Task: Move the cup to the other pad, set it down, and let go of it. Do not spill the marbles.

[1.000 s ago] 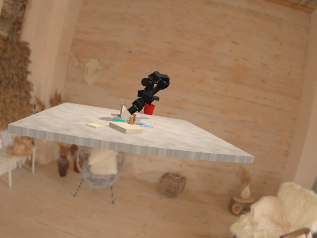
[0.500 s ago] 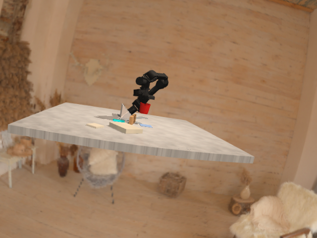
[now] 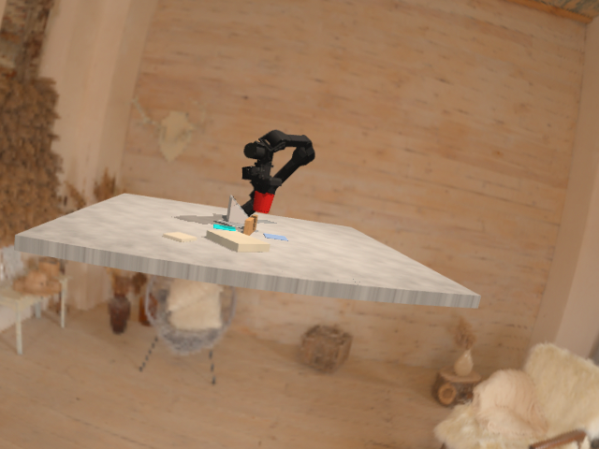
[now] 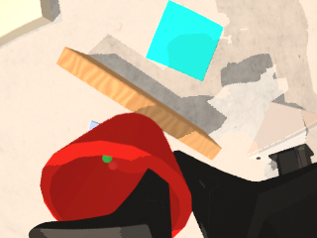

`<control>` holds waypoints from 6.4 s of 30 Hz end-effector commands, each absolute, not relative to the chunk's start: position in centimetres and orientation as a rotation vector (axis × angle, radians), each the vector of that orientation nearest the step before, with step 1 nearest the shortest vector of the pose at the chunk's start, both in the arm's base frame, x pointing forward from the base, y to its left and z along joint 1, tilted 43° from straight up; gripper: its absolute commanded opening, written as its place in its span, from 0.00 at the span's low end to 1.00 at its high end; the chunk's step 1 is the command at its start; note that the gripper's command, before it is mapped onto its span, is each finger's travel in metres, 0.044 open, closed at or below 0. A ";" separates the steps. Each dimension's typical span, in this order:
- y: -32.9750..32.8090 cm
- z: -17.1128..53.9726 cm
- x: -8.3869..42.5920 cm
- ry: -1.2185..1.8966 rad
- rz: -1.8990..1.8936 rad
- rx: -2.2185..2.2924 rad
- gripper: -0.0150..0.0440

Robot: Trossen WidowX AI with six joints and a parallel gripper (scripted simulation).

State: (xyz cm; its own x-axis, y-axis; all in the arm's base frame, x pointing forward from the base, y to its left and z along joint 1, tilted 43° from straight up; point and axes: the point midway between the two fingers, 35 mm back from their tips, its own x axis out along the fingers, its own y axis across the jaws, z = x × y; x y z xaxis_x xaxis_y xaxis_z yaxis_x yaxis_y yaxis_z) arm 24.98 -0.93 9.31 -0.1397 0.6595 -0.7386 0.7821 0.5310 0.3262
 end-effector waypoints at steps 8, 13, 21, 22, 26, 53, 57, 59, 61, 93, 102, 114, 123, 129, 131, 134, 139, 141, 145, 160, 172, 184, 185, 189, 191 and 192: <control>-3.6 7.2 24.7 1.858 -0.172 1.181 0.25; -4.7 6.2 24.6 1.858 -0.172 1.180 0.25; -6.4 4.8 24.4 1.857 -0.173 1.179 0.25; -6.7 4.6 24.4 1.857 -0.174 1.179 0.25; -7.5 3.9 24.3 1.857 -0.174 1.178 0.25; -10.6 0.7 23.8 1.856 -0.176 1.176 0.25; -10.3 0.4 23.8 1.855 -0.176 1.176 0.25; -10.2 0.2 23.7 1.855 -0.176 1.176 0.25; -10.0 0.0 23.7 1.855 -0.176 1.176 0.25; -7.5 -3.0 23.2 1.855 -0.174 1.177 0.25; -6.7 -3.9 23.0 1.855 -0.174 1.177 0.25; -5.7 -5.0 22.7 1.855 -0.173 1.178 0.25; -5.9 -4.8 22.8 1.858 -0.172 1.168 0.25; -5.9 -4.8 22.8 1.858 -0.172 1.168 0.30; -5.9 -4.8 22.8 1.858 -0.172 1.168 0.39; -5.9 -4.8 22.8 1.858 -0.172 1.168 0.47; -5.9 -4.8 22.8 1.858 -0.172 1.168 0.47; -5.9 -4.8 22.8 1.858 -0.172 1.168 0.47; -6.2 -4.5 22.9 1.858 -0.172 1.169 0.47; -7.5 -3.0 23.2 1.856 -0.174 1.172 0.47; -8.5 -1.7 23.4 1.856 -0.175 1.175 0.47; -8.7 -1.1 23.3 1.861 -0.175 1.187 0.56; -8.7 -1.1 23.3 1.861 -0.175 1.187 0.60; -8.7 -1.1 23.3 1.861 -0.175 1.187 0.78; -8.7 -1.0 23.3 1.861 -0.175 1.186 0.87; -8.8 -1.0 23.3 1.860 -0.175 1.186 0.92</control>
State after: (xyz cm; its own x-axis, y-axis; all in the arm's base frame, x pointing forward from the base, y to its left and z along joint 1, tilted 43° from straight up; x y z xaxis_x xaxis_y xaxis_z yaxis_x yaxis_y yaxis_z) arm 23.32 -8.69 -1.04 -0.1395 0.6576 -0.7404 0.7838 0.5302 0.3233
